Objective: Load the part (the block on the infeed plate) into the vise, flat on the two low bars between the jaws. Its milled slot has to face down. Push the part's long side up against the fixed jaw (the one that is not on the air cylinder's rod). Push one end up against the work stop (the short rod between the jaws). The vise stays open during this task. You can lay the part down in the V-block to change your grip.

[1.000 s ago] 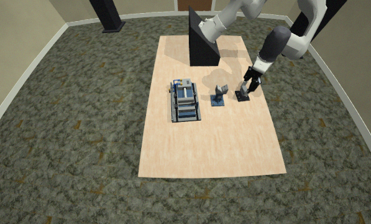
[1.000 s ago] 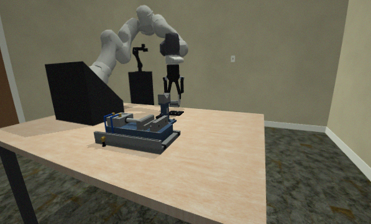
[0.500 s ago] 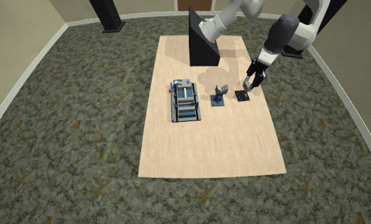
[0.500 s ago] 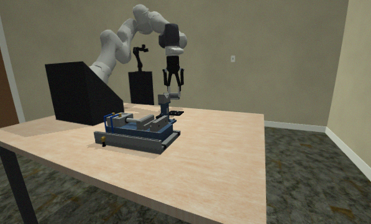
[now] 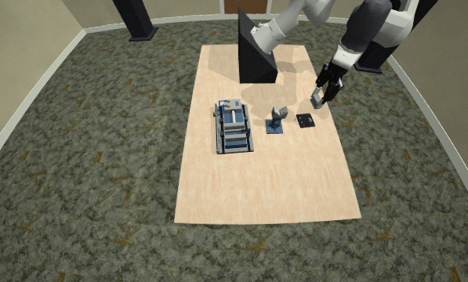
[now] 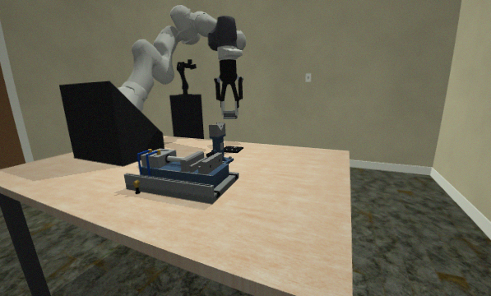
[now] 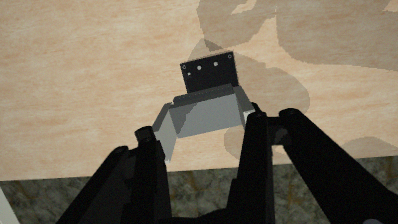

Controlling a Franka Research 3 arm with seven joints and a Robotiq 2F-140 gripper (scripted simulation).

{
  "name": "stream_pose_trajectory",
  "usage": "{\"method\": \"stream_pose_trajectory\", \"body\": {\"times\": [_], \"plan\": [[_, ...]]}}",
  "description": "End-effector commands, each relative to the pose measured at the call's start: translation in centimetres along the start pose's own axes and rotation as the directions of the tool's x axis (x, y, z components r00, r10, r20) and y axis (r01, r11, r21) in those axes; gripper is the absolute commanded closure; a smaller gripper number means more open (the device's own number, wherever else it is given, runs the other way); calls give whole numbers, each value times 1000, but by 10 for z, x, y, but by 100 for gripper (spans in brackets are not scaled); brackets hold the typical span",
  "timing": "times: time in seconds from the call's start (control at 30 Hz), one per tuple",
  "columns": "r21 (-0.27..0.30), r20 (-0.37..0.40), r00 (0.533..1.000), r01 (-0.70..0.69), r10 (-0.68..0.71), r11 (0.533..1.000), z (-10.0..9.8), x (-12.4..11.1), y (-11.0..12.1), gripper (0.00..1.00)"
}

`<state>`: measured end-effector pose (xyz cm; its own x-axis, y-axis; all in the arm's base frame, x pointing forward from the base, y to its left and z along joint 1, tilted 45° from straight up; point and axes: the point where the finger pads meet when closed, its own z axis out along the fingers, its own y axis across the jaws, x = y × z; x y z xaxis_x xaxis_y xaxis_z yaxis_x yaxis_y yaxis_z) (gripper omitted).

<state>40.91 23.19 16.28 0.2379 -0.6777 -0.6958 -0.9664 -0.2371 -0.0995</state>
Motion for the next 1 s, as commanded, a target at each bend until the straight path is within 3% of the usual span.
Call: {"method": "stream_pose_trajectory", "body": {"times": [0.0, 0.37, 0.97], "plan": [[-14, 8, 1000, -21, 21, 1000, -14, -3, 3, 100], [-14, 8, 1000, -21, 21, 1000, -46, -3, 3, 100], [-14, 8, 1000, -21, 21, 1000, -57, -3, 3, 100]]}}
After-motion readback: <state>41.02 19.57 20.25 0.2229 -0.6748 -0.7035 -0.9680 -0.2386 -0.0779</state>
